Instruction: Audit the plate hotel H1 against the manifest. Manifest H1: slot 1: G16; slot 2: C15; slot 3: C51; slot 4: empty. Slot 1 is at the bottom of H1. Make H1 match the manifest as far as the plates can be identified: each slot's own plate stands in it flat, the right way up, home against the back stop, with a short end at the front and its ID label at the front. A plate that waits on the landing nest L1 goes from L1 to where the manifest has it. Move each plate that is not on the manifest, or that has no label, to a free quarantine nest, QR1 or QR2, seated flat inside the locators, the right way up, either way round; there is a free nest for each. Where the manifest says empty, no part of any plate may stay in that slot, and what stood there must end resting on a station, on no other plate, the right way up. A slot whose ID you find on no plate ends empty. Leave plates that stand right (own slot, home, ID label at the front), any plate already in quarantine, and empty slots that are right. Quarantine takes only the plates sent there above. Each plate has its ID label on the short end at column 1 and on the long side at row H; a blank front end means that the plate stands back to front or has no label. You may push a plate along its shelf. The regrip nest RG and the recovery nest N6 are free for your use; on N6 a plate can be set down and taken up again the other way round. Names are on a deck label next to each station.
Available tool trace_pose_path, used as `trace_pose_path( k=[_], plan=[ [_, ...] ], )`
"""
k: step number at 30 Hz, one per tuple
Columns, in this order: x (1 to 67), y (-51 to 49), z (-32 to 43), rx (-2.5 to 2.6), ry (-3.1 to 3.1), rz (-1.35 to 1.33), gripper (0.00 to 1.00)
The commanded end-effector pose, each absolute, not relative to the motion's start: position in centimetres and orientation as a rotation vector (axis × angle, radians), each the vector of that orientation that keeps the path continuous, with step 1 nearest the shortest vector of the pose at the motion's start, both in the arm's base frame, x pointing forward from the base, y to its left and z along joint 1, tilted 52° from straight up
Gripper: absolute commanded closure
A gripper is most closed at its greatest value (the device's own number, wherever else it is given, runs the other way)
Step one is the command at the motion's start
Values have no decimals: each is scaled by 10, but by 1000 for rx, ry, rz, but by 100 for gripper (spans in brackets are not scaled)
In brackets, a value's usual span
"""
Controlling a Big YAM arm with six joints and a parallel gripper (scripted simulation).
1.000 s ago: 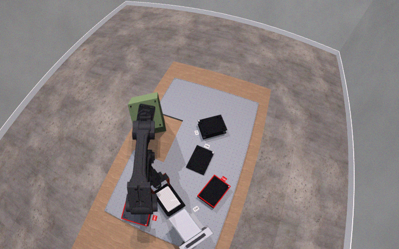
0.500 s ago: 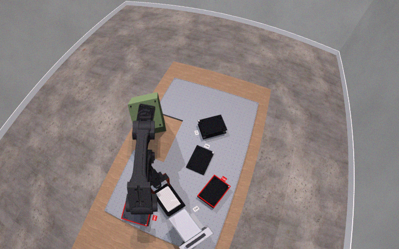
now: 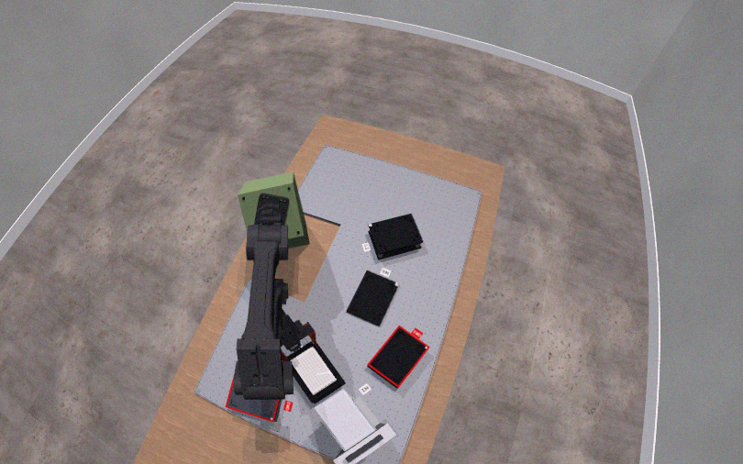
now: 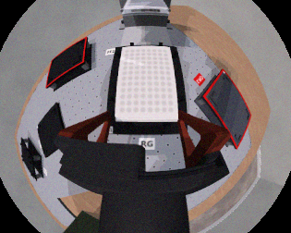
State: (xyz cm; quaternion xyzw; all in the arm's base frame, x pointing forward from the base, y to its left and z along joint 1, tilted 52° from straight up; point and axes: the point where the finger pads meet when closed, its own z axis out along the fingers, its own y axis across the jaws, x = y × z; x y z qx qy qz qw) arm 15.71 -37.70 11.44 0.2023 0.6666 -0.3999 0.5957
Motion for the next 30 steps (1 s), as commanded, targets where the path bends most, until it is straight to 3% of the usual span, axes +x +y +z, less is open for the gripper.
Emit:
trace_pose_path(
  k=[1, 30],
  plan=[
    [152, -376, 107, 510, 1554, -909, 0],
    [135, -335, 142, 480, 1521, -938, 0]
  ],
)
